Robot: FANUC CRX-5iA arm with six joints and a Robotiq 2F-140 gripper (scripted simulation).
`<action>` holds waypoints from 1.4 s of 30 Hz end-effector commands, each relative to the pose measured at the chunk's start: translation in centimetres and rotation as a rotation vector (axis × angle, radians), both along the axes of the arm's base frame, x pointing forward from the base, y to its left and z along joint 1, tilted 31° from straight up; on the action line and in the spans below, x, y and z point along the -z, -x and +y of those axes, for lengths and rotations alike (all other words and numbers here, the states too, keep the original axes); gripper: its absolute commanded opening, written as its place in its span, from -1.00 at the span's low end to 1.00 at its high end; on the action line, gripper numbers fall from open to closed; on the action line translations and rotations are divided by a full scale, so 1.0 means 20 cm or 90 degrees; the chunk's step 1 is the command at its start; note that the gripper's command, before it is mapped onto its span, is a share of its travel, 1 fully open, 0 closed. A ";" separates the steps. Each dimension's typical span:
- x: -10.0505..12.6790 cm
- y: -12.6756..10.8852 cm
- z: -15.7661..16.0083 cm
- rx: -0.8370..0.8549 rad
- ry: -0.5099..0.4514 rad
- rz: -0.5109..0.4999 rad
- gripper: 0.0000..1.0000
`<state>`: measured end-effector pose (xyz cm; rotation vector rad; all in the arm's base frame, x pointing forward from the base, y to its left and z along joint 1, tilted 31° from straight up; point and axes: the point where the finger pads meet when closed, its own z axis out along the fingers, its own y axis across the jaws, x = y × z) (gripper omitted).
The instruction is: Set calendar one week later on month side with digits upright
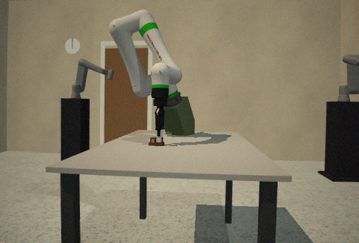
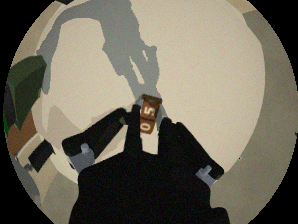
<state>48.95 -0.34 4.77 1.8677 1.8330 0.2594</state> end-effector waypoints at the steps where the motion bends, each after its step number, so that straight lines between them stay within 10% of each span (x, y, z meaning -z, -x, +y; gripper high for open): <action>1: 0.00 0.00 0.00 0.000 0.000 0.000 -0.66; 15: -0.01 0.01 0.00 0.000 0.000 0.000 -0.66; 29: -0.38 0.21 0.10 0.000 0.000 0.000 -0.66; 42: -0.43 0.24 0.11 0.000 0.000 0.000 -0.66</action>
